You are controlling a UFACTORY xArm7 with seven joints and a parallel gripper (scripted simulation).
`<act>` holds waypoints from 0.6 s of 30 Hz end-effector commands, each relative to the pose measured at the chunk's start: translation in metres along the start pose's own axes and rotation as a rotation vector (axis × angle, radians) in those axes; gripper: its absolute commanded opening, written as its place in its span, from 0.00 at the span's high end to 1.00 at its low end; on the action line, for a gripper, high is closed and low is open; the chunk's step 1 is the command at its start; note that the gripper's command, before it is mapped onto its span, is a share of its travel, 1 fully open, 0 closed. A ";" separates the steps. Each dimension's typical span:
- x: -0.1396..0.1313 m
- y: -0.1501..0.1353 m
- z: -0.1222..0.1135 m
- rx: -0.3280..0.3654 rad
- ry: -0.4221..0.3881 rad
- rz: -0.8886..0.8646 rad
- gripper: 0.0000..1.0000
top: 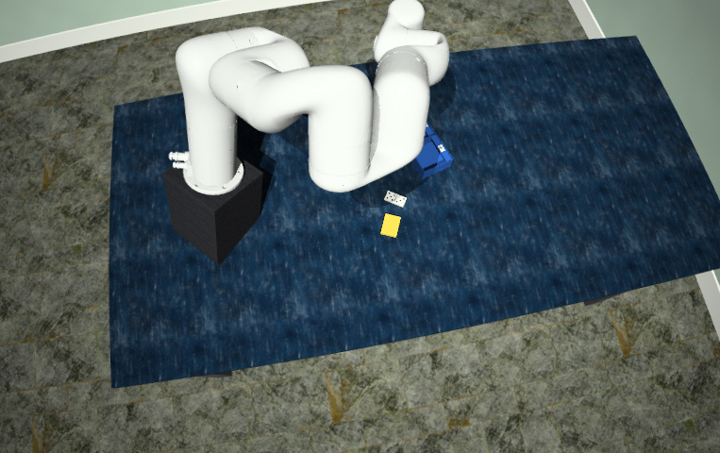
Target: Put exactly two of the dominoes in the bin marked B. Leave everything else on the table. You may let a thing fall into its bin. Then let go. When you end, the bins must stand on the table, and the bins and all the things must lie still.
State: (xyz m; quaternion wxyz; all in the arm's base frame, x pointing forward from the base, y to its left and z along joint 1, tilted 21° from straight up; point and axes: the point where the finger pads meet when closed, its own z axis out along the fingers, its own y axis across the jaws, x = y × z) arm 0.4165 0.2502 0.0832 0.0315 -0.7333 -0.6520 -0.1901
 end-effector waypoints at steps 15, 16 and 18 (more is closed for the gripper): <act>0.005 0.002 0.000 0.013 -0.003 -0.533 1.00; 0.005 0.002 0.000 0.013 -0.003 -0.533 1.00; 0.005 0.002 0.000 0.013 -0.003 -0.533 1.00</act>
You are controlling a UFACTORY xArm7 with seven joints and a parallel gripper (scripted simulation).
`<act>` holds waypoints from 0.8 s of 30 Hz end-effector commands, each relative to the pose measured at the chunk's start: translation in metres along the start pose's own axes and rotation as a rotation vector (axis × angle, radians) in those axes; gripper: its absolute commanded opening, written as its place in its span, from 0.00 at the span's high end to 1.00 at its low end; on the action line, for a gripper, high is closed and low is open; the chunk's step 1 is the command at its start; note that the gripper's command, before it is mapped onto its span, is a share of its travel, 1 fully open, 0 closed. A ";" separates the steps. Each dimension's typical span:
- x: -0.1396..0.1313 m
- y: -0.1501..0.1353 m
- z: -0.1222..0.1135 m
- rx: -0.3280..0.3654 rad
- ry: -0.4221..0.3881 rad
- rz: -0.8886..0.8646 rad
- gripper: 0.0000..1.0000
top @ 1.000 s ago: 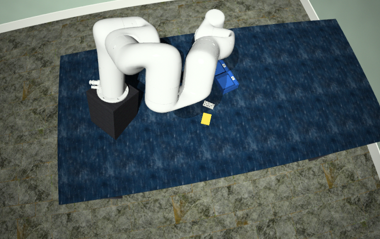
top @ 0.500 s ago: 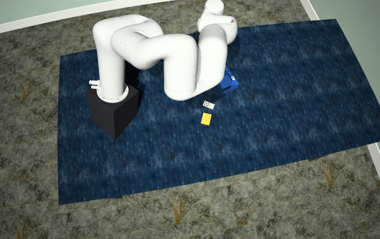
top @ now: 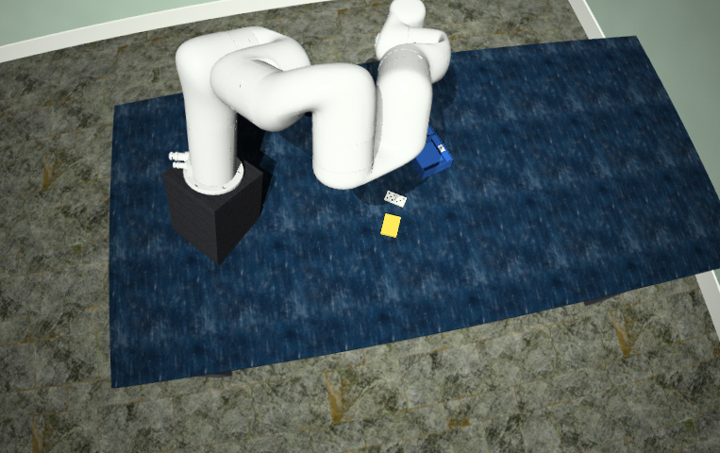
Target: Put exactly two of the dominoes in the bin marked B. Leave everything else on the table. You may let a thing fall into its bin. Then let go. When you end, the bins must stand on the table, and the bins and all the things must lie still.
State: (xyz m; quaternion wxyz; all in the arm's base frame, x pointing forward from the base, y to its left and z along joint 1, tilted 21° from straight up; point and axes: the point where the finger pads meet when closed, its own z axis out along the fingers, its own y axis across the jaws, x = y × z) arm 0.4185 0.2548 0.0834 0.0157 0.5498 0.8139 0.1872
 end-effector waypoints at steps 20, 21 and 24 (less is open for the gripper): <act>0.000 0.001 0.009 0.004 0.004 -0.033 1.00; 0.000 0.001 0.011 0.004 0.004 -0.033 1.00; 0.000 0.001 0.017 0.004 0.004 -0.033 1.00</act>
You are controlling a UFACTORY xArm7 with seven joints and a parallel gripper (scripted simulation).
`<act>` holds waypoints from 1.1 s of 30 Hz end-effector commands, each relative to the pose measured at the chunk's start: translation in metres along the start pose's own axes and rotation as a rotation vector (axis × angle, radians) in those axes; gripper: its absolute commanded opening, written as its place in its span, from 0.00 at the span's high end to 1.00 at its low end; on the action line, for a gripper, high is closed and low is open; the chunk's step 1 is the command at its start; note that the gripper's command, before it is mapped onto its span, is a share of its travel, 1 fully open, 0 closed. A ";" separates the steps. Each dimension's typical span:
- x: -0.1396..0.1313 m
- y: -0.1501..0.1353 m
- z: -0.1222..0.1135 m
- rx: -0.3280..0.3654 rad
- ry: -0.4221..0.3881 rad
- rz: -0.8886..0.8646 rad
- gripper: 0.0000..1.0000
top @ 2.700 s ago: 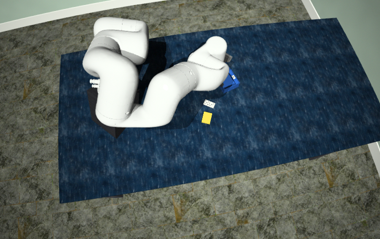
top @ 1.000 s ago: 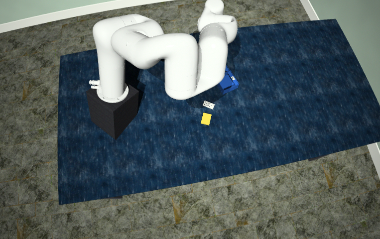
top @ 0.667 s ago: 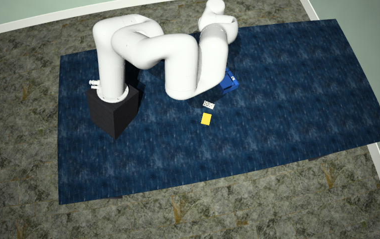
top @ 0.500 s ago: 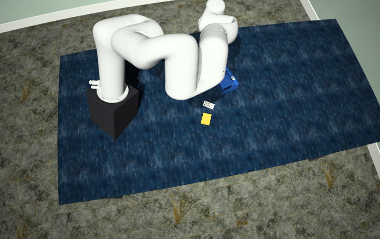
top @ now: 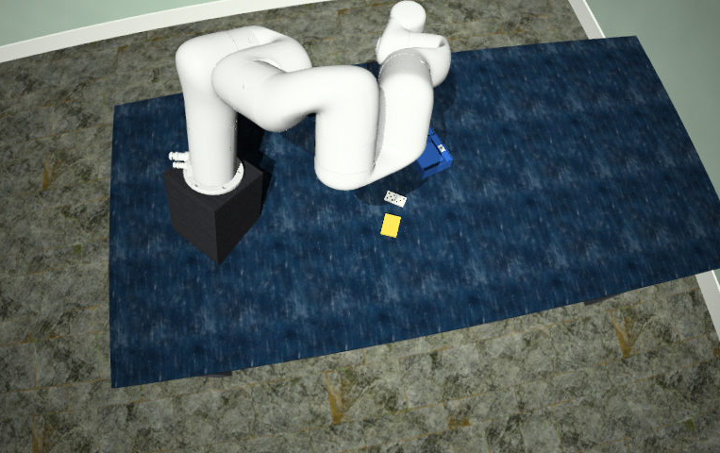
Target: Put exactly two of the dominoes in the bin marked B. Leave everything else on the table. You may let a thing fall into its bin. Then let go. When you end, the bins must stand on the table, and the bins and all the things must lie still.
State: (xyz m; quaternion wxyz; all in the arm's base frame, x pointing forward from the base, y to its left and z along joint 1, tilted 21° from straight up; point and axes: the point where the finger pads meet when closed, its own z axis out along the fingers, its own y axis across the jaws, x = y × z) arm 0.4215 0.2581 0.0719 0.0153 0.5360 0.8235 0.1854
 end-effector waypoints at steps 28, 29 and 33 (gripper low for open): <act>0.000 0.001 0.031 -0.003 0.000 0.000 0.69; 0.000 0.001 0.031 -0.003 0.000 0.000 0.69; 0.000 0.001 0.031 -0.003 0.000 0.000 0.69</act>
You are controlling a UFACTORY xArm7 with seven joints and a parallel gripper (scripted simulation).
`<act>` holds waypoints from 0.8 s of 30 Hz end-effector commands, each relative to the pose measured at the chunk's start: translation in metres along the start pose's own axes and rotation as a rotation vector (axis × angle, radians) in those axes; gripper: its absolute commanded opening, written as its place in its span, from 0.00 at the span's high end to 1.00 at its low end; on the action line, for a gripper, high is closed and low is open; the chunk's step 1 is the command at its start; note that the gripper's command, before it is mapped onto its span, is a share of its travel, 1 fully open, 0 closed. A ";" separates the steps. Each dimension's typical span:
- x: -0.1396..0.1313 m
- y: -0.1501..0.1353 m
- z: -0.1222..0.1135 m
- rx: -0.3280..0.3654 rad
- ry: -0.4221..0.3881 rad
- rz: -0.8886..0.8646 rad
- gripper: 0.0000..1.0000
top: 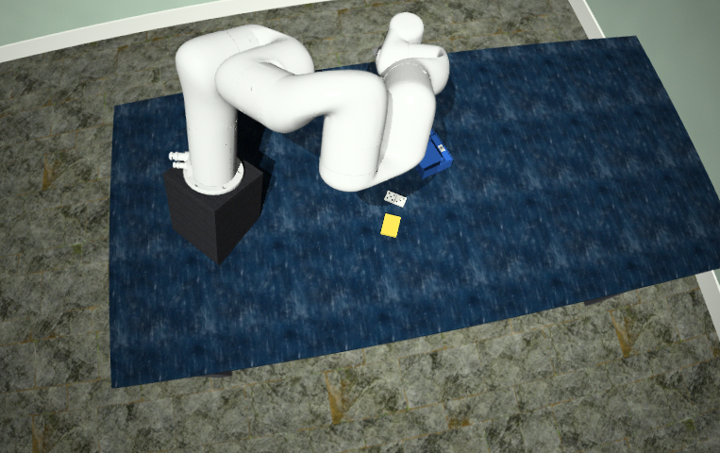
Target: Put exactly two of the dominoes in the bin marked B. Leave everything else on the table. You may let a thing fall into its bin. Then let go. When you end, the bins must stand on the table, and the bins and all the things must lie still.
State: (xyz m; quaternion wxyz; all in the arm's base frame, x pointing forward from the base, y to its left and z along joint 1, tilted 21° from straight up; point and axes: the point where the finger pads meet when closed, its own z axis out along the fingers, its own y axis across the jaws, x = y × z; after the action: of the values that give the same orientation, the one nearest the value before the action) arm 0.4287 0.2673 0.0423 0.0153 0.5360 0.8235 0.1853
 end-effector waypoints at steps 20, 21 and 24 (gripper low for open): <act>0.000 0.001 -0.009 -0.003 0.000 0.000 0.69; 0.000 0.001 -0.010 -0.003 0.000 0.000 0.69; 0.000 0.001 -0.014 -0.003 0.000 0.000 0.69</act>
State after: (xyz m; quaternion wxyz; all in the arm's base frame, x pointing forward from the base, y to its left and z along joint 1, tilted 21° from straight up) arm 0.4267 0.2647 0.0509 0.0153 0.5360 0.8235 0.1853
